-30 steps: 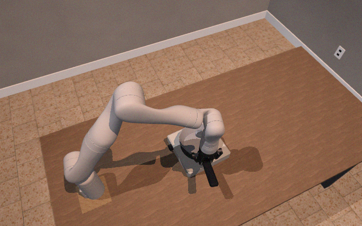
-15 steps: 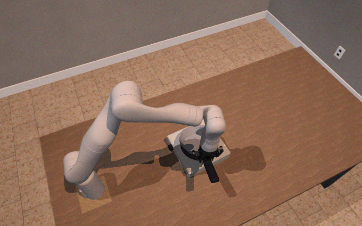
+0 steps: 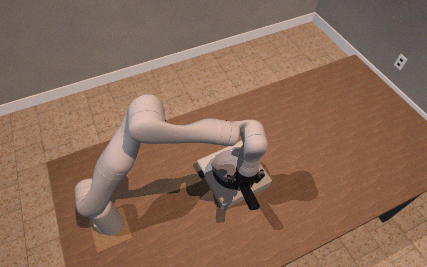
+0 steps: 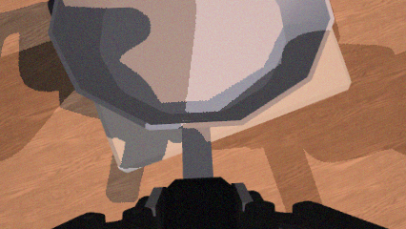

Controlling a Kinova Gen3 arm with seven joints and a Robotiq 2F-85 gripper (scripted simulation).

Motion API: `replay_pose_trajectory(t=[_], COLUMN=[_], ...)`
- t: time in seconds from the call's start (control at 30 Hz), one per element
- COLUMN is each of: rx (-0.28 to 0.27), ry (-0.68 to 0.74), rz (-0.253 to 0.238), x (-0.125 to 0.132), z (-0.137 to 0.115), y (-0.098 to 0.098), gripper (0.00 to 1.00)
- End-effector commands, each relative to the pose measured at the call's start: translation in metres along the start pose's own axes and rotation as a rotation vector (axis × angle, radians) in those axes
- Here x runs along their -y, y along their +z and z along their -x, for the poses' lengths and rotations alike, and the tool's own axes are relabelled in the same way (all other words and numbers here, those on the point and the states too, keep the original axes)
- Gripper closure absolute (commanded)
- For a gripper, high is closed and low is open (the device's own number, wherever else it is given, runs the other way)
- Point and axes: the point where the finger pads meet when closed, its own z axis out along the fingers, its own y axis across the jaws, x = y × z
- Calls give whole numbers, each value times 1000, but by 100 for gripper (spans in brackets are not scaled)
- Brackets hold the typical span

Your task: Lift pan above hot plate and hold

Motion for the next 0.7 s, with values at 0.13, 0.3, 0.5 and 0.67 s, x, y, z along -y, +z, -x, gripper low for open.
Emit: replay_pose_trajectory(t=[0.13,0.3,0.5,0.67], rx=[0,0,0,0], ry=[0,0,0,0], rz=[9,9,9,9], x=[-2,-2,-2,-2], z=[0,0,0,0], y=[-12,-21,-33,-39], gripper=[100,100,100,100])
